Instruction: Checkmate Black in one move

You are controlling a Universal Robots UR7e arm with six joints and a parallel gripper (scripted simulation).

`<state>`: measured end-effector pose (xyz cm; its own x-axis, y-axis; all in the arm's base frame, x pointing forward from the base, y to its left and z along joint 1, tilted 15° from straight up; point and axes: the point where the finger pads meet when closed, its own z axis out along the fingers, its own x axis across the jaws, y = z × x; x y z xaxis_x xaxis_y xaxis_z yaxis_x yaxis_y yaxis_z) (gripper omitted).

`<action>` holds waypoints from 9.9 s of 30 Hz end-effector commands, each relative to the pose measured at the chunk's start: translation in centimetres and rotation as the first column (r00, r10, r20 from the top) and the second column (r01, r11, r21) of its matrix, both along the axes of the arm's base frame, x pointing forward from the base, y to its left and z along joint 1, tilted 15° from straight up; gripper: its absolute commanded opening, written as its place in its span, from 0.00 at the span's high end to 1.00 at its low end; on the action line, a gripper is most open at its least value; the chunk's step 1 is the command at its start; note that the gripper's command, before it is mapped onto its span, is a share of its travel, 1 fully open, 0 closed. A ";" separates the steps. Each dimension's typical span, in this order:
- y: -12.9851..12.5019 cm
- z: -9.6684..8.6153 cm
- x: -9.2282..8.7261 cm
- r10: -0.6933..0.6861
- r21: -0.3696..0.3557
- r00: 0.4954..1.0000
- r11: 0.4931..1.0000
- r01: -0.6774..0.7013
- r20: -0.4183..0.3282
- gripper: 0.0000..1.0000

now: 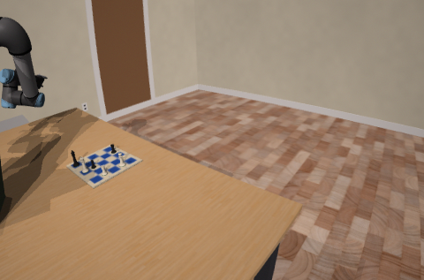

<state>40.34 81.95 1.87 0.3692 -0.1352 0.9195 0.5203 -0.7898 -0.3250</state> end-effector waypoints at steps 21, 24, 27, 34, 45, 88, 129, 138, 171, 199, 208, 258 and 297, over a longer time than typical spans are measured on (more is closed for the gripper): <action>0.0 0.2 0.0 0.000 0.001 1.000 1.000 0.000 0.001 0.00; 0.0 0.2 0.1 0.000 -0.002 1.000 1.000 0.000 0.002 0.00; -0.1 0.3 0.4 -0.001 -0.008 1.000 1.000 0.001 0.003 0.00; -0.4 0.5 1.2 -0.005 -0.031 1.000 1.000 0.005 0.008 0.00; -2.5 1.6 5.5 -0.019 -0.150 0.999 0.988 0.024 0.031 0.00; -40.5 10.5 28.1 0.059 -0.908 0.989 0.392 -0.150 -0.138 0.00; -81.0 16.7 2.7 0.335 -0.626 0.561 -0.125 -0.770 -0.757 0.00; -84.7 13.5 1.8 0.387 -0.508 0.485 0.050 -0.860 -0.784 0.00; -98.4 -2.3 4.6 0.491 0.102 0.470 0.764 -0.638 -0.734 0.00; -103.2 -8.4 3.7 0.511 0.343 0.513 0.855 -0.389 -0.690 0.00; -103.4 -8.7 3.7 0.511 0.354 0.515 0.856 -0.377 -0.688 0.00; -103.4 -8.7 3.7 0.511 0.355 0.516 0.856 -0.376 -0.687 0.00; -102.3 -0.4 1.5 0.506 0.324 0.516 0.855 -0.405 -0.691 0.00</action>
<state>41.80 -20.67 1.62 0.9467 0.1505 0.2847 0.3221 -0.4384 -0.8391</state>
